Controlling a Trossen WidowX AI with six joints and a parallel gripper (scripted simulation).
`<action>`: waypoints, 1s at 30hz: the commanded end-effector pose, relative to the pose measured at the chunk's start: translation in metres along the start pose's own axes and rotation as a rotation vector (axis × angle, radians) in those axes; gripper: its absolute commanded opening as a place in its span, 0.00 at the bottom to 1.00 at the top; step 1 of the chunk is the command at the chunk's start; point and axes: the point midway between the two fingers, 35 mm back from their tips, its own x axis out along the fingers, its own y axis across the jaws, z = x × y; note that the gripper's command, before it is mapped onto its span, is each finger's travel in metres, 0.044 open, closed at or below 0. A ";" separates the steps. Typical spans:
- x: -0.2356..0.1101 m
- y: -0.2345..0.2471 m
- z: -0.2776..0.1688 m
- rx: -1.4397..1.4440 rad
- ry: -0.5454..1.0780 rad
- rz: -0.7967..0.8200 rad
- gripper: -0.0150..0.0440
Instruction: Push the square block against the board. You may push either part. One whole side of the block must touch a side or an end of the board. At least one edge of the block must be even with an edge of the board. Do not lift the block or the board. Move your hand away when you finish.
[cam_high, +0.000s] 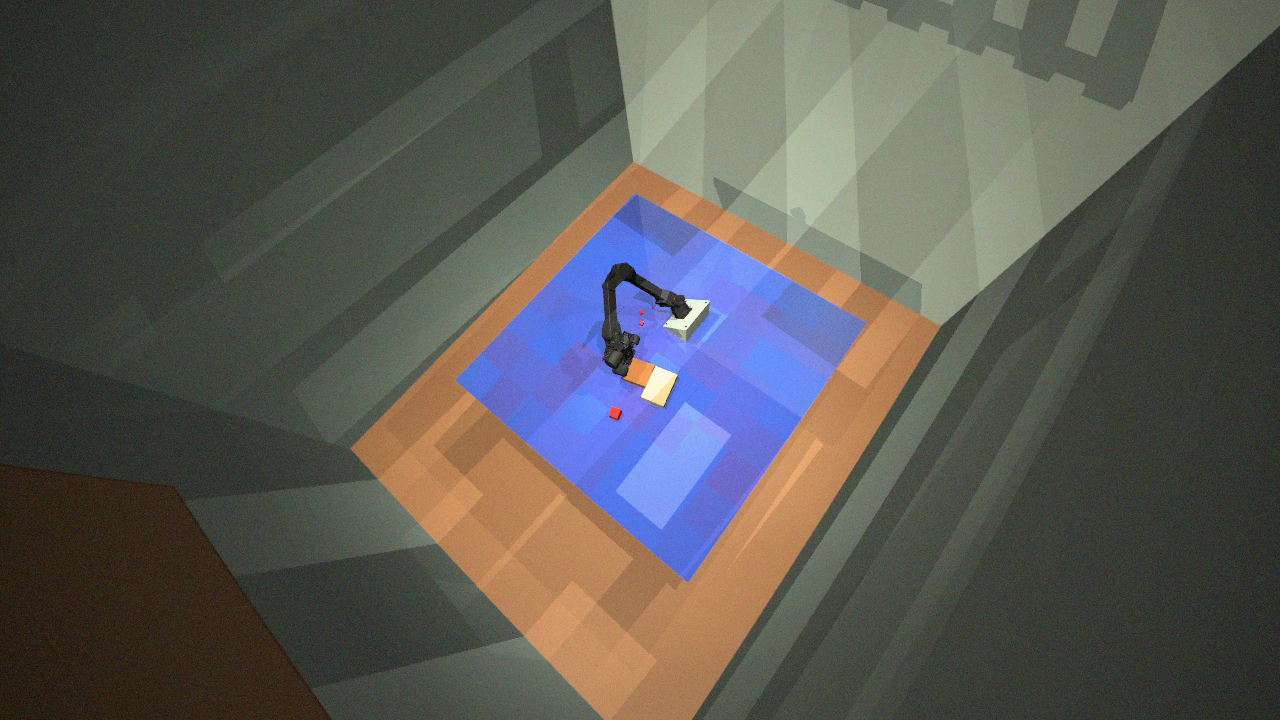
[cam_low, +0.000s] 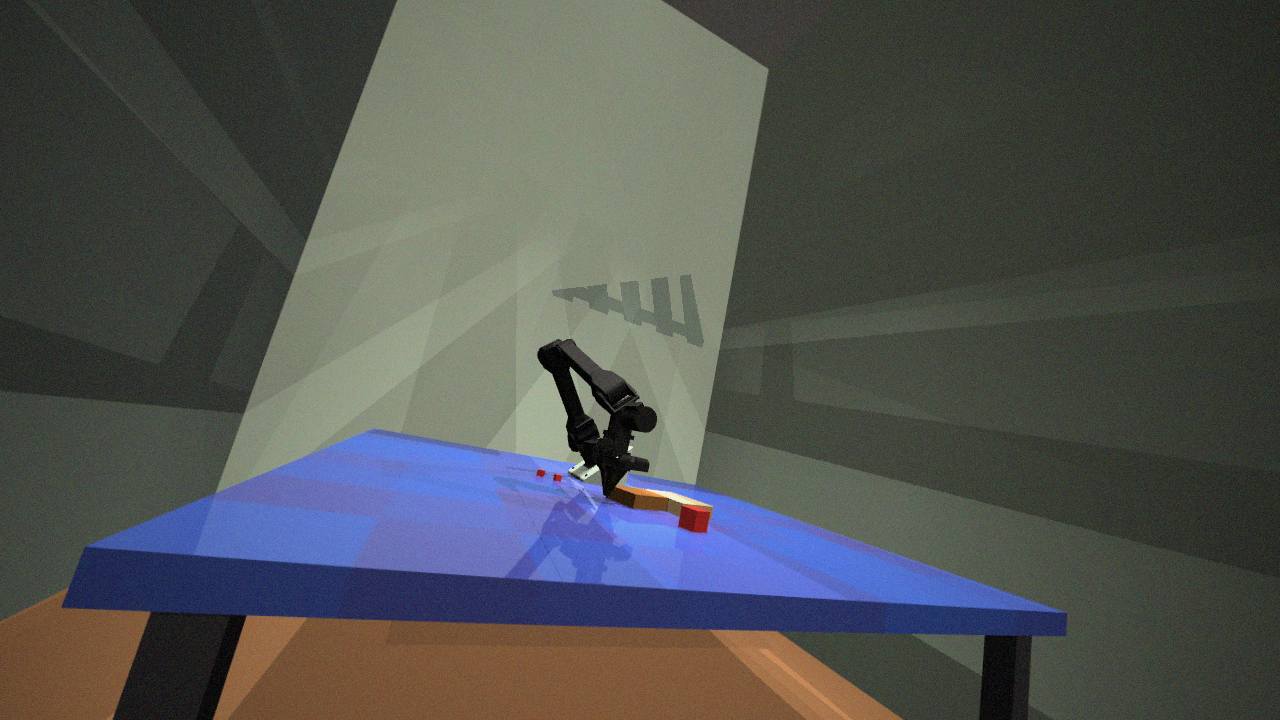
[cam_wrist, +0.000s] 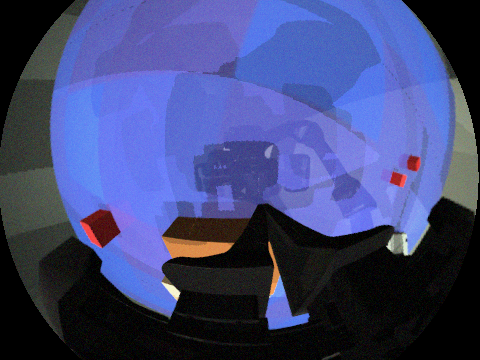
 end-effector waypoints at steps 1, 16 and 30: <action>0.001 0.000 -0.008 -0.004 0.009 -0.002 0.25; 0.001 0.002 -0.024 -0.004 0.011 -0.002 0.25; 0.001 0.004 -0.011 -0.004 0.011 -0.002 0.25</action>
